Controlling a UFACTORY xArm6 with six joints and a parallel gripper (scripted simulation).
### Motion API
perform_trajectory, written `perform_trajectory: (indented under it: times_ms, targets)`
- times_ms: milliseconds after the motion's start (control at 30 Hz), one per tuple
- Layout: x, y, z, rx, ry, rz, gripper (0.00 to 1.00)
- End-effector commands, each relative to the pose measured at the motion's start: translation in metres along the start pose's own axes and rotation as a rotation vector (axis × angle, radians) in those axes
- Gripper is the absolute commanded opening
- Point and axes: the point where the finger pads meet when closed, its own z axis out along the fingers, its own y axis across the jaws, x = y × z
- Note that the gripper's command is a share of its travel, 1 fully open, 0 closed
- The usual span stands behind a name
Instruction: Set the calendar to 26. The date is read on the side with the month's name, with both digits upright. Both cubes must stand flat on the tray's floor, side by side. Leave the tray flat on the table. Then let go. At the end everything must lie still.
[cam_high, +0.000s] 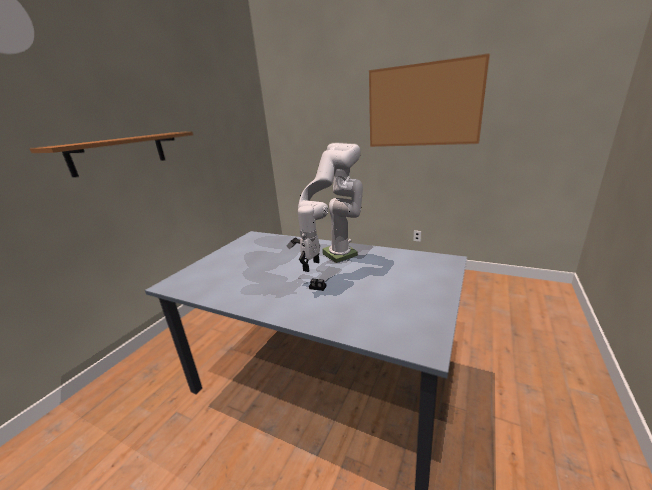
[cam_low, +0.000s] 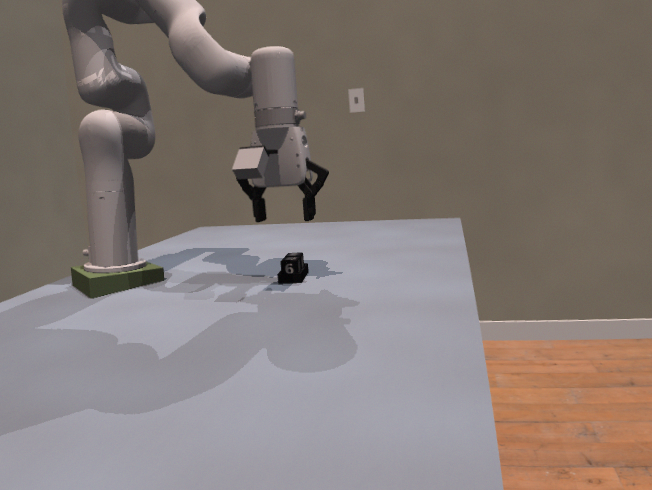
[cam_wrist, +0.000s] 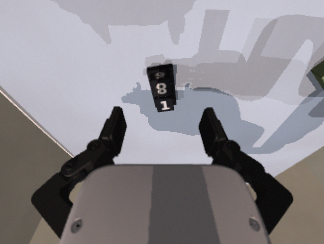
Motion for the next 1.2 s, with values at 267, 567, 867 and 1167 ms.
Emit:
perform_trajectory:
  times_ms: [267, 567, 867, 1167]
  targets:
    - [-0.0056, -0.0007, 0.0008, 0.004, -0.013, -0.178, 1.00]
    - [-0.0056, -0.0007, 0.0008, 0.004, -0.013, -0.178, 0.47]
    - [-0.0056, -0.0007, 0.0008, 0.004, -0.013, -0.178, 0.47]
    - [-0.0056, -0.0007, 0.0008, 0.004, -0.013, -0.178, 0.47]
